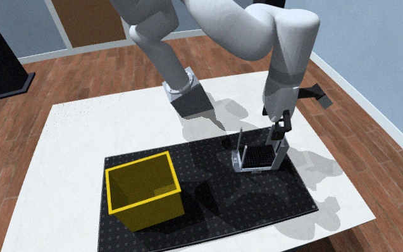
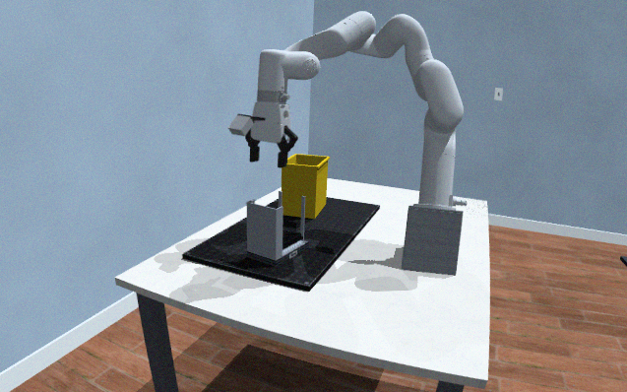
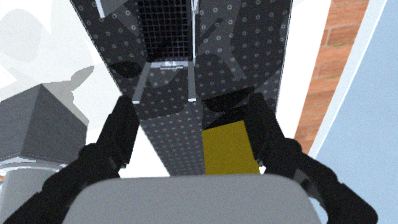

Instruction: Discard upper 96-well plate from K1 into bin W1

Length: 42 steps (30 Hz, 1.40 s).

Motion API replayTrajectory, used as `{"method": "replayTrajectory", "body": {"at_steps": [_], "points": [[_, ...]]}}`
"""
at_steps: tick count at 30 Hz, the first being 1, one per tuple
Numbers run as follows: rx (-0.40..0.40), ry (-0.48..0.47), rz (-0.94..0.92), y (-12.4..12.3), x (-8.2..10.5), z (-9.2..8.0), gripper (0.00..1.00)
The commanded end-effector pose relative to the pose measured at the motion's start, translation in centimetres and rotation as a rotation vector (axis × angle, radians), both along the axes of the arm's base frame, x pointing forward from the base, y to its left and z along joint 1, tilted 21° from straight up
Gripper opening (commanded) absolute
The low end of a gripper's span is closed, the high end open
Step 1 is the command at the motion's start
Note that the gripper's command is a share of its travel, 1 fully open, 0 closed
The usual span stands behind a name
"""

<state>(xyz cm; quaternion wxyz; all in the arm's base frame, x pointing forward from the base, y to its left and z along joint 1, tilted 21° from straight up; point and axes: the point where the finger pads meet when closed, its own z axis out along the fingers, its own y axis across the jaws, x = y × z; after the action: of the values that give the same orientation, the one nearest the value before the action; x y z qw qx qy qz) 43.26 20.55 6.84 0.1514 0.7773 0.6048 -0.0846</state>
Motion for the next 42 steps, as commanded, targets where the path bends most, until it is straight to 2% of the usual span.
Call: {"method": "replayTrajectory", "body": {"at_steps": [1, 4, 19, 42], "points": [[-0.023, 0.024, -0.005, 1.2, -2.0, 0.2, 1.00], [-0.023, 0.024, -0.005, 1.8, -3.3, 0.2, 1.00], [-0.023, 0.024, -0.005, 1.8, -3.3, 0.2, 1.00], [-0.023, 0.024, -0.005, 0.7, -3.3, -2.8, 1.00]]}}
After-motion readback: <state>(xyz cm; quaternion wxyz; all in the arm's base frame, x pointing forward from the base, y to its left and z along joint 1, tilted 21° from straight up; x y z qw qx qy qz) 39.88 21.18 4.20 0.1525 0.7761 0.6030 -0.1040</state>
